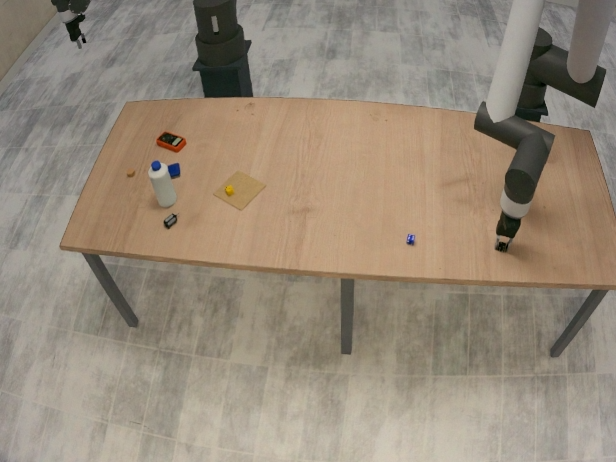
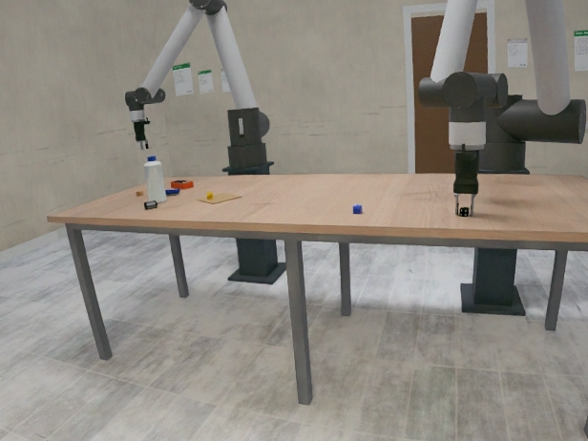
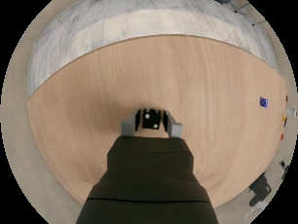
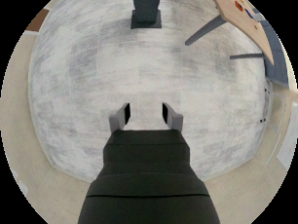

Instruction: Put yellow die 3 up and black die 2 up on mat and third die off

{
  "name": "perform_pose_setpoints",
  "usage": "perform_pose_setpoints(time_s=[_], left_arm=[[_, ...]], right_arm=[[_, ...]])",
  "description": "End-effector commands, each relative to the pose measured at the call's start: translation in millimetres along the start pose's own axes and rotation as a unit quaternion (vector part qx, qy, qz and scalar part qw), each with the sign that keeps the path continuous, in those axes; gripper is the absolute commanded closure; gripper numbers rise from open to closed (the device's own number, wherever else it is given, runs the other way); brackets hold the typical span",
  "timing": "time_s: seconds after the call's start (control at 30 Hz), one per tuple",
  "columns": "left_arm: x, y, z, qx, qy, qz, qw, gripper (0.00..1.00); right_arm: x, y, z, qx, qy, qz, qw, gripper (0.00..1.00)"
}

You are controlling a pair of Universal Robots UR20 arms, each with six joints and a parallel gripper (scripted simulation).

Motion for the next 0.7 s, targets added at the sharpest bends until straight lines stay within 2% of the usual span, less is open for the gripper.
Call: perform_pose_setpoints(time_s=[0.0,0.5,0.53,0.67], left_arm=[[0.2,-0.5,-0.5,0.001,0.0,0.0,1.0,0.21],[0.2,-0.5,-0.5,0.001,0.0,0.0,1.0,0.21],[0.2,-0.5,-0.5,0.001,0.0,0.0,1.0,0.51],[0.2,-0.5,-0.5,0.001,0.0,0.0,1.0,0.51]], right_arm=[[0.0,0.7,0.6,-0.001,0.0,0.0,1.0,0.0],[0.0,0.7,0.6,-0.001,0.0,0.0,1.0,0.0],[0.0,0.7,0.6,-0.001,0.0,0.0,1.0,0.0],[0.0,0.7,0.6,-0.001,0.0,0.0,1.0,0.0]])
Point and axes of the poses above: on each arm, the point where the finger pads meet when closed, its own y axis back along the fingers, its own x axis across the jaws, z = x × y, the point moved 1 cm from there along y, back along the fingers, and after that the axes turned 11 degrees about y, right-handed, at the moved point
